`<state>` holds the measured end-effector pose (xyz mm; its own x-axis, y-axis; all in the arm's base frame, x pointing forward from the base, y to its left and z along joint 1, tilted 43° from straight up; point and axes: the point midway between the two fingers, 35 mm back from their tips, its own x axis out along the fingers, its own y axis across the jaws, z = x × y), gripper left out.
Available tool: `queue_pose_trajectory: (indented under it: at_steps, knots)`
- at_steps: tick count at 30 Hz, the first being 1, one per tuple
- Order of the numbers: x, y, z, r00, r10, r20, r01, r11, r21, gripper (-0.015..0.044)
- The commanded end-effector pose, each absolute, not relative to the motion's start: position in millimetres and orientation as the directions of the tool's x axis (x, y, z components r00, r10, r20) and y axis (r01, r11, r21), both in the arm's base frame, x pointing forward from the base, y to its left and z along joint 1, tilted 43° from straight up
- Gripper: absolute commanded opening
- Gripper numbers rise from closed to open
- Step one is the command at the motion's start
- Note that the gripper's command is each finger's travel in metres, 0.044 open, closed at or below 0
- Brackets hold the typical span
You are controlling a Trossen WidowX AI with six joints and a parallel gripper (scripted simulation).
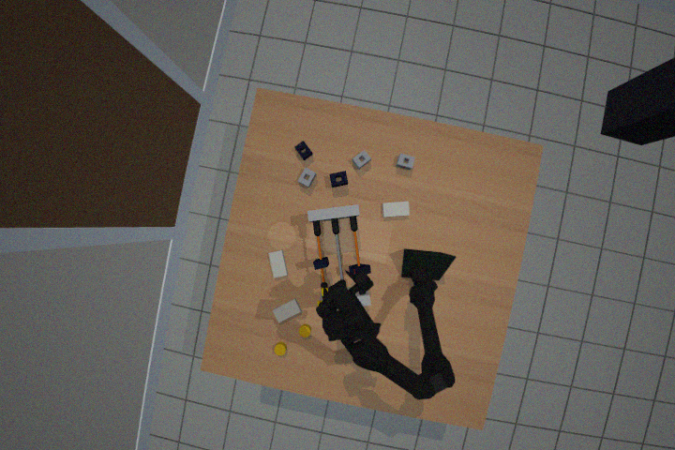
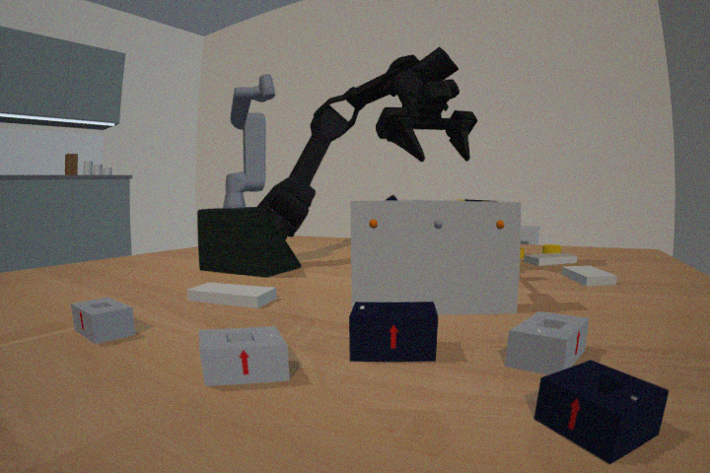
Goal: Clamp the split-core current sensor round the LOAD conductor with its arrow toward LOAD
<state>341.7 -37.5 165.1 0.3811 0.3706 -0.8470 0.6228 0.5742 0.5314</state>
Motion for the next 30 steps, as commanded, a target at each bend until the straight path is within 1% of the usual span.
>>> queue_pose_trajectory:
  at_steps: [1, 6, 8, 10, 11, 26, 30]
  knots:
    - [321.5, -32.5, 171.7, 0.488, 0.254, -0.835, 0.521, 0.683, 0.512, 0.0440]
    - [299.7, -29.6, 179.0, 0.625, 0.129, -0.770, 0.415, 0.780, 0.468, 0.0440]
    - [296.8, -29.4, 179.7, 0.643, 0.113, -0.757, 0.403, 0.791, 0.460, 0.0440]
    - [296.8, -29.4, 179.7, 0.643, 0.113, -0.757, 0.403, 0.791, 0.460, 0.0440]
    - [301.3, -29.1, 181.3, 0.618, 0.144, -0.773, 0.421, 0.770, 0.479, 0.0440]
    - [302.1, -29.1, 181.1, 0.613, 0.148, -0.776, 0.424, 0.767, 0.481, 0.0440]
    - [317.0, -31.1, 176.0, 0.519, 0.232, -0.822, 0.496, 0.701, 0.512, 0.0440]
